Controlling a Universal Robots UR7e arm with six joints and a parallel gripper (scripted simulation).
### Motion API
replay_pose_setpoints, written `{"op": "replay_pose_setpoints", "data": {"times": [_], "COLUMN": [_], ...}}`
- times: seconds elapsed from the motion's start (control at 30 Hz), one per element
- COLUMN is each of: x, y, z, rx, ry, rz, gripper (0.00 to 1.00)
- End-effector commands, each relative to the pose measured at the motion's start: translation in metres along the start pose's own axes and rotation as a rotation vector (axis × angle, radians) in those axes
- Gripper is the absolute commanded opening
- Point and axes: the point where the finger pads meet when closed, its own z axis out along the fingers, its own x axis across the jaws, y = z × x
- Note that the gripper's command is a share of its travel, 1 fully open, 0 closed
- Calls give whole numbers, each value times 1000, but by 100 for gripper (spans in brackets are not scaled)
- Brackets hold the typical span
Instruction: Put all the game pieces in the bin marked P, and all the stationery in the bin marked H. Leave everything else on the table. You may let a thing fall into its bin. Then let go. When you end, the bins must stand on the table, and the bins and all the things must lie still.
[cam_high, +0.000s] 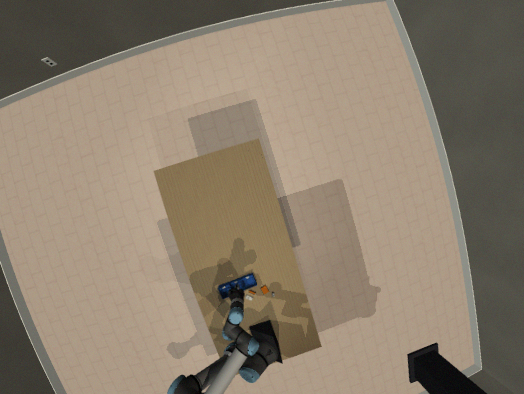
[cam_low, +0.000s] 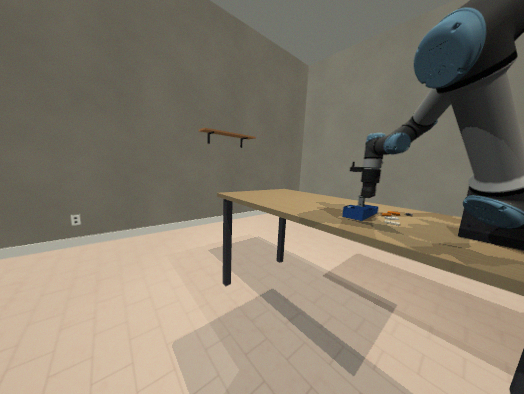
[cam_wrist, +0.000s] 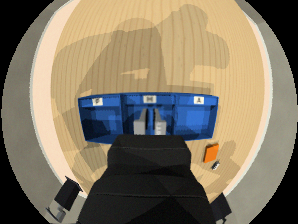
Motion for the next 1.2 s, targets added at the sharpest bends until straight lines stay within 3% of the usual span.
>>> {"op": "replay_pose_setpoints", "data": {"times": [0.0,0.43,0.67,1.0,1.17], "x": [0,0,0,0,-25], "y": [0,0,0,0,1], "z": [-7,-22,-48,-48,-48], "rx": [1,1,1,1,1], "ry": [0,0,0,0,0], "rz": [0,0,0,0,0], "gripper": [31,31,31,31,31]}}
